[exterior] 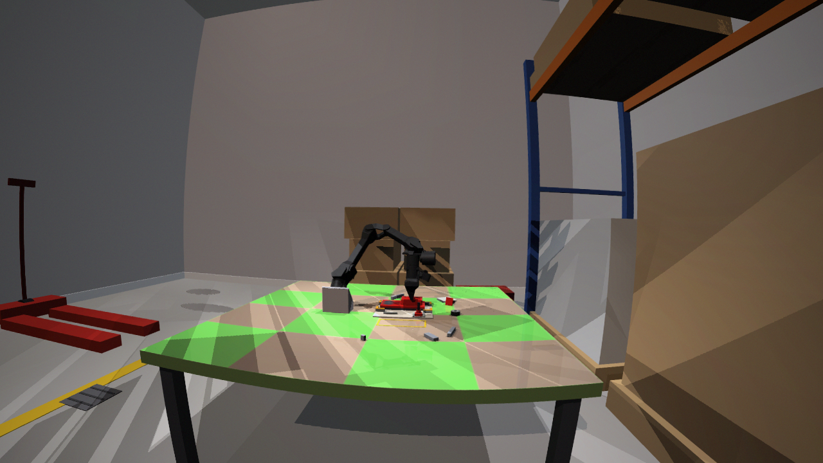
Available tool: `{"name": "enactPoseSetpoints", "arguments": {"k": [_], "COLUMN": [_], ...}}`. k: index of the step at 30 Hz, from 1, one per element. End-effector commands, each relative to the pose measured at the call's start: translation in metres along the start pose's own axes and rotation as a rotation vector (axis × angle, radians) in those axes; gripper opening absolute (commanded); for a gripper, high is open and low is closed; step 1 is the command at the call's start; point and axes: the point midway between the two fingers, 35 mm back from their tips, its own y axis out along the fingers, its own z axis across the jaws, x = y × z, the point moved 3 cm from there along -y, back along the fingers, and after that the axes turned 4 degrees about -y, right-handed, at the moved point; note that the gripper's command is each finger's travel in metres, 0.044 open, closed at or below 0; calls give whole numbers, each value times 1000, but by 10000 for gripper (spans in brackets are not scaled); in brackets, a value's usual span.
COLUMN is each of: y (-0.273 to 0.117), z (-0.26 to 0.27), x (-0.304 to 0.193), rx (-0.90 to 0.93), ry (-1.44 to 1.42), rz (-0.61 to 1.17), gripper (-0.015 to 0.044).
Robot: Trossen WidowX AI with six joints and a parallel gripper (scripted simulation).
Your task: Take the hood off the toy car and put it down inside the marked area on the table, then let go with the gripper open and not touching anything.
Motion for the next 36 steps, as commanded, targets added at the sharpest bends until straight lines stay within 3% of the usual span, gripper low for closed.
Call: {"name": "enactPoseSetpoints", "arguments": {"k": [1, 30, 34, 36], "y": [3, 17, 15, 15], "z": [0, 0, 0, 0], "x": [-1, -1, 0, 0], "rx": [5, 5, 1, 1], "ry": [5, 5, 0, 0], "rz": [0, 0, 0, 0], "gripper": [440, 440, 335, 322]}}
